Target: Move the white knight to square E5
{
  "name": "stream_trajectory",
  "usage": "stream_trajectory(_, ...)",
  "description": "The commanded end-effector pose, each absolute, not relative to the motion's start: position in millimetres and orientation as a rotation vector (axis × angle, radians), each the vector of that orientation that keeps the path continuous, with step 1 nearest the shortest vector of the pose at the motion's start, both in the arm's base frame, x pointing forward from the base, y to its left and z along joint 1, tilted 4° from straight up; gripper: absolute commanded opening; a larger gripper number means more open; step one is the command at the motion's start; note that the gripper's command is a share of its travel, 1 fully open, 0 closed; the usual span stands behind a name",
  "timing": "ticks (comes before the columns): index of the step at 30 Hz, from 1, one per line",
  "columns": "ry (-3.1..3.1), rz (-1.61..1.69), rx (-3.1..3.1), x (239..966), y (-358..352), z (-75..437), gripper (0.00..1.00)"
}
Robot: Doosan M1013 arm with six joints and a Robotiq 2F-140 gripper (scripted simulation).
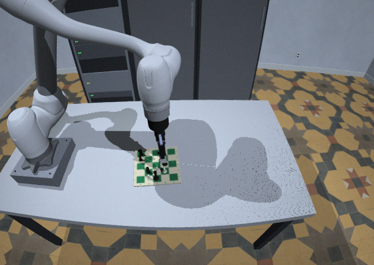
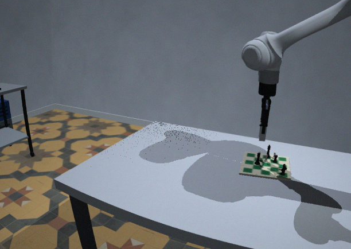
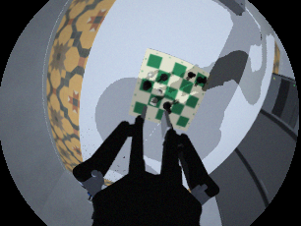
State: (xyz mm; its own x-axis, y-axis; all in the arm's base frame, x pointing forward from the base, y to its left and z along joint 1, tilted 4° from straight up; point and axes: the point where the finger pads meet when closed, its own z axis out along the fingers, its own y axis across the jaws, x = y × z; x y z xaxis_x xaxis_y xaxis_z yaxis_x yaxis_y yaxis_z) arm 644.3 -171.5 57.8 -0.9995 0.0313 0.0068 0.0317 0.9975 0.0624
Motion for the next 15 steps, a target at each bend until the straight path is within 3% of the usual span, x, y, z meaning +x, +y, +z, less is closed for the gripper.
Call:
stream_trajectory(1,-3.134,-0.098,-0.049,644.3,-171.4,57.6,0.23)
stream_trajectory(15,-3.134,-0.099,-0.049,644.2,-171.0,49.0,0.23)
